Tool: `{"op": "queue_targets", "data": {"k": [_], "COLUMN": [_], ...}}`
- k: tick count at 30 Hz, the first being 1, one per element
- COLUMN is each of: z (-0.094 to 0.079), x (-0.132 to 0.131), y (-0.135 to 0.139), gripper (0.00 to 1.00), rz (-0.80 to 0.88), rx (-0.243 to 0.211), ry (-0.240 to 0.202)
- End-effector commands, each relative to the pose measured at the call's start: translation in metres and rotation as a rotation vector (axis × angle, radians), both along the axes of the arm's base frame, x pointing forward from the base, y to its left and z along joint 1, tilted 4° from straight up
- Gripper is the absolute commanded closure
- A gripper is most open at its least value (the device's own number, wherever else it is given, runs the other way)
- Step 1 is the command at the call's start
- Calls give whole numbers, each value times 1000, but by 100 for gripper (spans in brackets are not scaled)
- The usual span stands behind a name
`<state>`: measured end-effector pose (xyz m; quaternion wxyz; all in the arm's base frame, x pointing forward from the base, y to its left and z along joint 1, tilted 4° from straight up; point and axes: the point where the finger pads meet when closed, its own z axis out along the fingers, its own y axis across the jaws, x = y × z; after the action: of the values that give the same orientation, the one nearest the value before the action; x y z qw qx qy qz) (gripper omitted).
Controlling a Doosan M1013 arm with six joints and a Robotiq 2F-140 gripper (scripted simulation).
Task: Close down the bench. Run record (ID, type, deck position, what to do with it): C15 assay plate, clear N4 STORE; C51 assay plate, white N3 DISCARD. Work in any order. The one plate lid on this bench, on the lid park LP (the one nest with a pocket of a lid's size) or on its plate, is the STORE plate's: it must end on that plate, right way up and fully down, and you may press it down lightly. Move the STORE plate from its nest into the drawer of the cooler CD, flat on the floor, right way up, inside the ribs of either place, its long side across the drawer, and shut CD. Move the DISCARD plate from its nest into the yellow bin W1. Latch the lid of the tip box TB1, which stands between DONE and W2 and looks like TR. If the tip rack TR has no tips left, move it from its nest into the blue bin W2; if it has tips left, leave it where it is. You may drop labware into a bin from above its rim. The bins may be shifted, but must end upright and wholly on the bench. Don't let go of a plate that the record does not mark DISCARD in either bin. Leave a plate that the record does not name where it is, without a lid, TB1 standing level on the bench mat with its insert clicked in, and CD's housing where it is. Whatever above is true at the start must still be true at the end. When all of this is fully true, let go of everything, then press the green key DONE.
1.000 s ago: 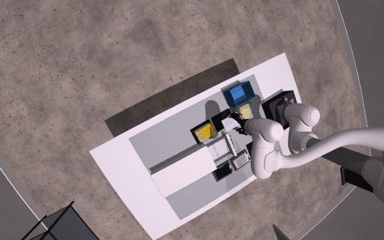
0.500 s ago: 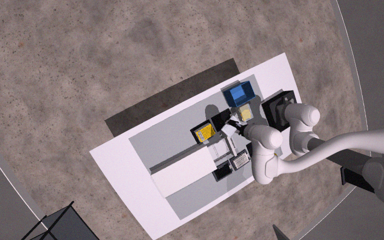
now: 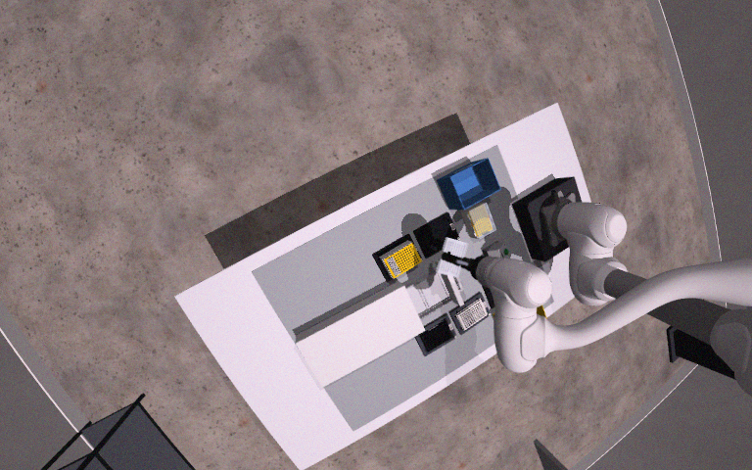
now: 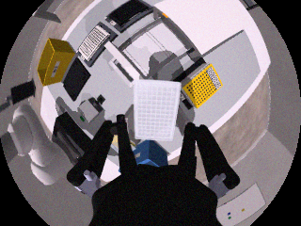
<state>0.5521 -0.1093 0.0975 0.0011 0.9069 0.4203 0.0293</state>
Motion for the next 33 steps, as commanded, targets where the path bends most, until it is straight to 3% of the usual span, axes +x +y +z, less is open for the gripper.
{"op": "queue_targets", "data": {"k": [1, 21, 33], "z": [1, 3, 5], "x": [5, 28, 40], "y": [9, 52, 75], "gripper": [100, 100, 100], "rz": [139, 726, 726], "rx": [-1, -34, -34], "ry": [-5, -20, -20]}}
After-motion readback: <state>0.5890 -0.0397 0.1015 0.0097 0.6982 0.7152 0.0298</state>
